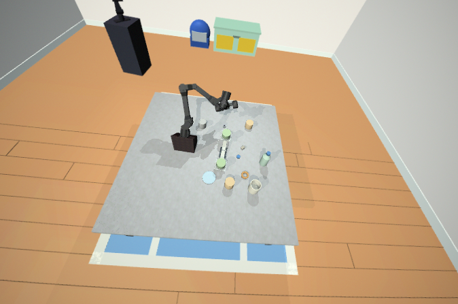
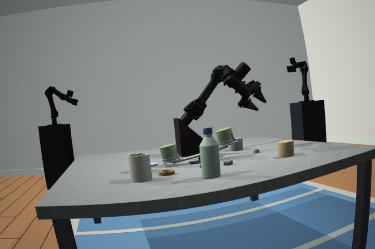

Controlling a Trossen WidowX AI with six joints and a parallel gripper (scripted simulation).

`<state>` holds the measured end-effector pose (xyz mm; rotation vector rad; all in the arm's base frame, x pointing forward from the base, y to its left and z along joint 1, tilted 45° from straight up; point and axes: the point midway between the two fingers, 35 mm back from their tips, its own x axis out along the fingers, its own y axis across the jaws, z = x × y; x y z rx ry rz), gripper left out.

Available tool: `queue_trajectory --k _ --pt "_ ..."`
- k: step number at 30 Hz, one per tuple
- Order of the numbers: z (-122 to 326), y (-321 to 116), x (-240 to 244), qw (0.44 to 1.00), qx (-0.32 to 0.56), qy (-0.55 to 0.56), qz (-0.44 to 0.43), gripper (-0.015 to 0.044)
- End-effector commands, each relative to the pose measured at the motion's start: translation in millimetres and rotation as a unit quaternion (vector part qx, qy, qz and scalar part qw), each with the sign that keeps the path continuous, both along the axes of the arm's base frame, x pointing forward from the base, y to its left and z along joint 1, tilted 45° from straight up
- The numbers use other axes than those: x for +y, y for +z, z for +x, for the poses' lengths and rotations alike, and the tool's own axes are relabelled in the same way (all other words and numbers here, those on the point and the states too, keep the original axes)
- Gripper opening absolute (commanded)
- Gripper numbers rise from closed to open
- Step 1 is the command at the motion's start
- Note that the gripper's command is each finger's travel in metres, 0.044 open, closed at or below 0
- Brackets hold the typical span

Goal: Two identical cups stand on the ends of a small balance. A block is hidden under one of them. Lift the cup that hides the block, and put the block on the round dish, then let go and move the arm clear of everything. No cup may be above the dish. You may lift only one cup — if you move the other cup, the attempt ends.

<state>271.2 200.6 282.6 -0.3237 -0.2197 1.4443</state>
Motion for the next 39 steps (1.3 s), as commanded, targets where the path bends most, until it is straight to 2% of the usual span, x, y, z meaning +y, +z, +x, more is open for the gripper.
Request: queue_trajectory --k 1,10,19,39 --pt "15.2 -24.6 -28.8 0.996 0.059 -0.060 -0.014 0.0440" --pt "29.3 -66.4 -84.4 0.971 0.171 -0.165 -0.025 0.0440" --pt "25.4 -106.6 -137.6 0.923 0.283 -0.260 -0.020 0.0440" --pt "-32.9 -180.4 -220.1 0.751 0.512 -0.413 0.048 0.0440"
